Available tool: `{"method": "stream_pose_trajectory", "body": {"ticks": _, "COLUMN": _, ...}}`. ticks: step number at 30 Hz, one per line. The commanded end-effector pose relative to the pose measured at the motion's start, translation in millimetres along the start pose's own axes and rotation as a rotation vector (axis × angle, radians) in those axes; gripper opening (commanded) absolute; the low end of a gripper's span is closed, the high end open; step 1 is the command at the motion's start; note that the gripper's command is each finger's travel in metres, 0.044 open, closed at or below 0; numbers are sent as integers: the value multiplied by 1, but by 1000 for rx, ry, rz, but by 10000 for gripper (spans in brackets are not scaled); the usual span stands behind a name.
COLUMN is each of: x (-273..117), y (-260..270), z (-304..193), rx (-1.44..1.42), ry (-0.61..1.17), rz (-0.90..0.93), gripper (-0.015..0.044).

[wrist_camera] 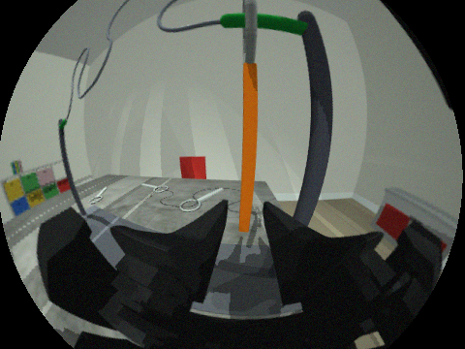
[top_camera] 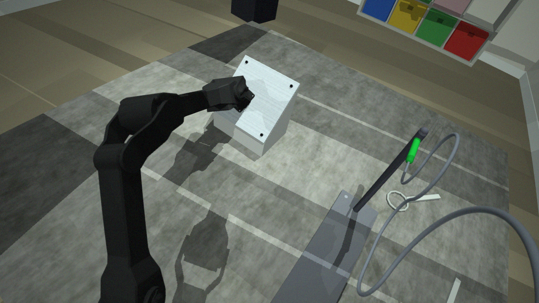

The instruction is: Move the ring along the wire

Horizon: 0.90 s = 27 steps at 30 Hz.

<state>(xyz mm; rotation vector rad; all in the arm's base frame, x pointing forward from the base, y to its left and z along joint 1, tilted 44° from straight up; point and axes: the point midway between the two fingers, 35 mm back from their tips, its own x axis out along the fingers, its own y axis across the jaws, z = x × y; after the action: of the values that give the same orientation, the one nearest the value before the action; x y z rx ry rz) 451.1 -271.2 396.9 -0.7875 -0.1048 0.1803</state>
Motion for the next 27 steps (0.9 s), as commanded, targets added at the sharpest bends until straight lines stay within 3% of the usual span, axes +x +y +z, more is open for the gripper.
{"method": "stream_pose_trajectory", "body": {"ticks": 1, "x": 6, "y": -2, "z": 4, "rx": -14, "ry": -3, "rz": -5, "gripper": 160}}
{"method": "stream_pose_trajectory", "body": {"ticks": 27, "x": 23, "y": -1, "z": 5, "rx": -13, "ry": -4, "rz": -6, "gripper": 160}}
